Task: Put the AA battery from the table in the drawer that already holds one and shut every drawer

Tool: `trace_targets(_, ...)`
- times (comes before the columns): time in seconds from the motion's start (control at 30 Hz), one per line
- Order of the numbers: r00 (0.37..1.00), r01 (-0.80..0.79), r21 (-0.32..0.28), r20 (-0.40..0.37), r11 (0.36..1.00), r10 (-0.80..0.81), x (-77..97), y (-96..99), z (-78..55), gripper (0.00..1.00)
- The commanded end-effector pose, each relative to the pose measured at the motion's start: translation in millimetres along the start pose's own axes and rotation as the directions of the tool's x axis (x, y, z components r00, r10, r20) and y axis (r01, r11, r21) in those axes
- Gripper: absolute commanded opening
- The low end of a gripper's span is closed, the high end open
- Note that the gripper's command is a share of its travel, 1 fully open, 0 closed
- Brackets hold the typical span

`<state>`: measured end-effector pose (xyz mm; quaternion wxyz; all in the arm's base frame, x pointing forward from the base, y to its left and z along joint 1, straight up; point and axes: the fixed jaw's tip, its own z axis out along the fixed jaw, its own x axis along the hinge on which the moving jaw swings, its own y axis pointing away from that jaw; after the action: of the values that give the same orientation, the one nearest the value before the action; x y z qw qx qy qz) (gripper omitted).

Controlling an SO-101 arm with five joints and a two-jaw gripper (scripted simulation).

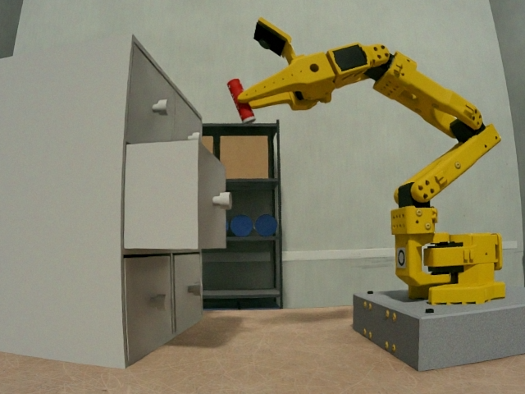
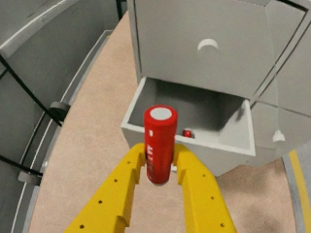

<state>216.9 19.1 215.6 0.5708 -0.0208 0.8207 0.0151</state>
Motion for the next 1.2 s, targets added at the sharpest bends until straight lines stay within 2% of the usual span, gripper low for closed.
trace_targets(0.0,1.000,-0.002,0.009,0.004,1.000,0.002,-2.4,-2.2,-1.0,0.00)
trace_targets(0.6,1.000,0.000,0.002,0.004,1.000,0.000,2.5,-0.6,-0.5,0.00)
trace_targets(0.8,1.000,0.000,0.002,0.004,1.000,0.000,-10.0,-0.5,32.4,0.00)
trace_targets(1.0,1.000,0.000,0.001,0.004,1.000,0.000,-14.3,-0.4,69.6,0.00)
trace_targets(1.17,1.000,0.000,0.001,0.004,1.000,0.000,-14.2,-0.4,72.8,0.00)
